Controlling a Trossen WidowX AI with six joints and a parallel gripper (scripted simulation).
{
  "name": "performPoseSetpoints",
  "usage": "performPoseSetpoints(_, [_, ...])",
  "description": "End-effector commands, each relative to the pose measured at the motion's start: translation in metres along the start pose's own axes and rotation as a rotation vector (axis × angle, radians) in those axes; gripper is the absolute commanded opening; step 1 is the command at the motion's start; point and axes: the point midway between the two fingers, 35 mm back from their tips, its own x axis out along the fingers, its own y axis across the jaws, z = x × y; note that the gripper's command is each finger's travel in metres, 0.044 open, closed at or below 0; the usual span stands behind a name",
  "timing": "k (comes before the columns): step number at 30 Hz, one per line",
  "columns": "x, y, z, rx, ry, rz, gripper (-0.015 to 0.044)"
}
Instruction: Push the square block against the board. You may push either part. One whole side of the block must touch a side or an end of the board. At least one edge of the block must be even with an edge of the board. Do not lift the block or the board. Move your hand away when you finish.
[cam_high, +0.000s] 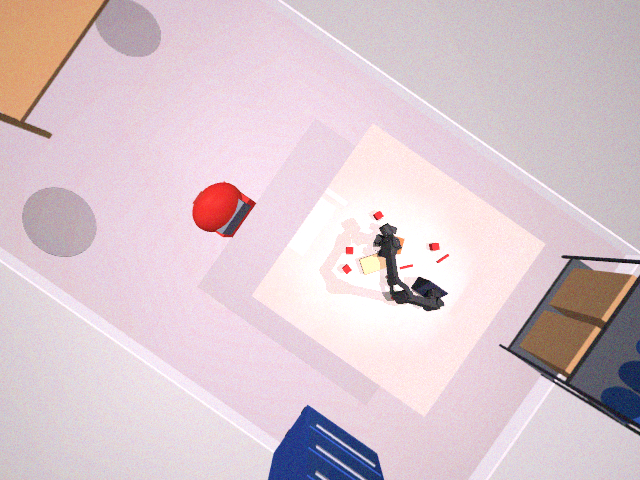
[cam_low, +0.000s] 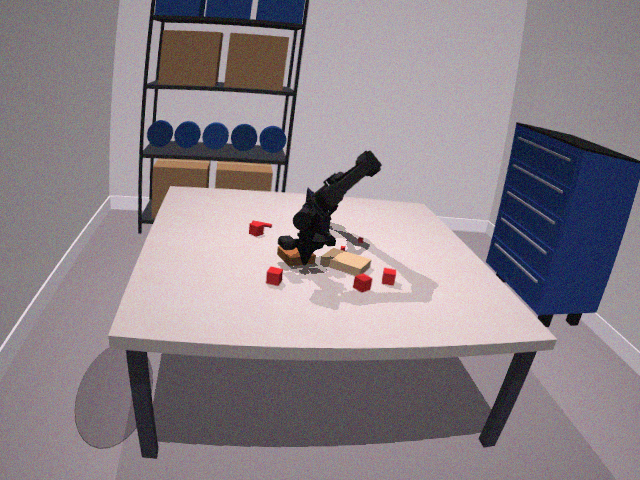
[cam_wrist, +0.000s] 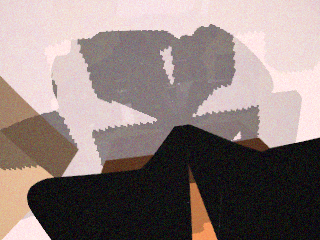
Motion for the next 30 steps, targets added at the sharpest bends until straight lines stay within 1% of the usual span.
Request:
performPoseSetpoints(1, [0.001,0.0,-0.002,0.0,0.005,-0.001,0.0])
performPoseSetpoints(16, [0.001,0.0,-0.001,0.0,0.005,-0.001,0.0])
performPoseSetpoints(30, [0.001,-0.001,0.02,-0.001,0.005,-0.001,0.0])
